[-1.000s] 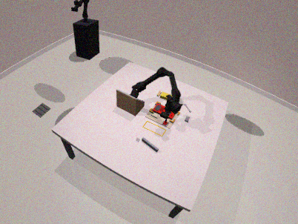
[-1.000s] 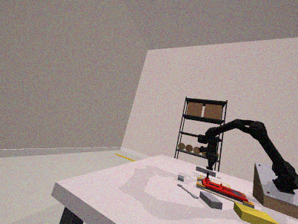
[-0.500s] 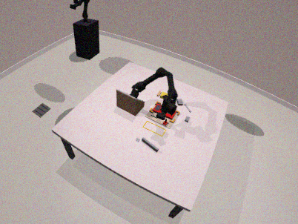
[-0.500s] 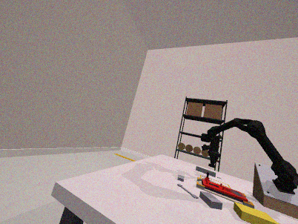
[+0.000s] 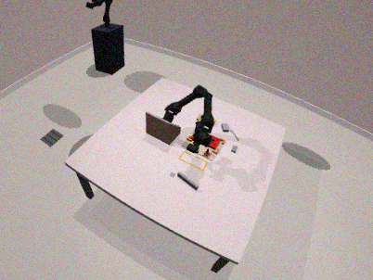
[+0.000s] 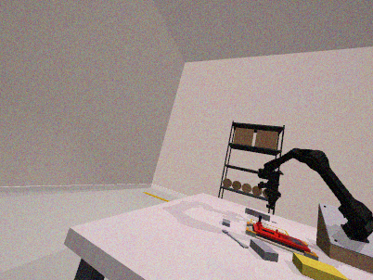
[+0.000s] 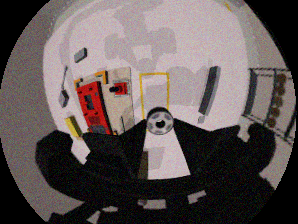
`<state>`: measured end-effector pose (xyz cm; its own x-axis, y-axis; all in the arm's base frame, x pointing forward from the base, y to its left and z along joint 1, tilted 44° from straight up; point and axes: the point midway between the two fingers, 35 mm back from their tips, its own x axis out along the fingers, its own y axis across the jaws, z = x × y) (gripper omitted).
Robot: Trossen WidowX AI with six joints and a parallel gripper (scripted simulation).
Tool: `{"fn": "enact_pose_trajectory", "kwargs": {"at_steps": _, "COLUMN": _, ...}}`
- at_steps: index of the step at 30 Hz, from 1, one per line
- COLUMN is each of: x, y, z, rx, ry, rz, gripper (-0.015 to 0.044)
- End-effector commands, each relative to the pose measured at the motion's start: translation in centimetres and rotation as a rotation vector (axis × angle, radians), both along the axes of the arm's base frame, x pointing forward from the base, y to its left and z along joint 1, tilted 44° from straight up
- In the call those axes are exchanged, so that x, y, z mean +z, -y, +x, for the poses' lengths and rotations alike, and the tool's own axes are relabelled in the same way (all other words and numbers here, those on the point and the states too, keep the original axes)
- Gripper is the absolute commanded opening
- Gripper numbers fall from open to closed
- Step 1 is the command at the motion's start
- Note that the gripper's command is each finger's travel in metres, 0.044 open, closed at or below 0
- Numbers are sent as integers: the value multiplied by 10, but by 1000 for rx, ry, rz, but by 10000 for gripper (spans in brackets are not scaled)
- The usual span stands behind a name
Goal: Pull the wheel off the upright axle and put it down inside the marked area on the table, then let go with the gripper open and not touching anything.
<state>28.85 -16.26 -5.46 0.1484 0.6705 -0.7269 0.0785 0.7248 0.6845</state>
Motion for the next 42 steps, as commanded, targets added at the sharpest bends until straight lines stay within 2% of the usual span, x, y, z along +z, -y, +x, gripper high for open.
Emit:
{"fn": "enact_pose_trajectory", "kwargs": {"at_steps": 1, "x": -8, "y": -6, "z": -1, "rx": 10, "ry": 2, "rz": 1, "gripper": 0}}
{"fn": "enact_pose_trajectory", "kwargs": {"at_steps": 9, "x": -24, "y": -20, "z": 3, "rx": 10, "ry": 3, "rz": 0, "gripper": 0}}
{"fn": "enact_pose_trajectory", "kwargs": {"at_steps": 20, "x": -73, "y": -68, "z": 13, "rx": 10, "ry": 4, "rz": 5, "gripper": 0}}
{"fn": "enact_pose_trajectory", "kwargs": {"at_steps": 25, "x": -76, "y": -71, "z": 13, "rx": 10, "ry": 4, "rz": 6, "gripper": 0}}
{"fn": "enact_pose_trajectory", "kwargs": {"at_steps": 36, "x": -71, "y": -67, "z": 13, "rx": 23, "ry": 4, "rz": 3, "gripper": 289}}
{"fn": "enact_pose_trajectory", "kwargs": {"at_steps": 42, "x": -37, "y": -34, "z": 6, "rx": 12, "ry": 3, "rz": 2, "gripper": 300}}
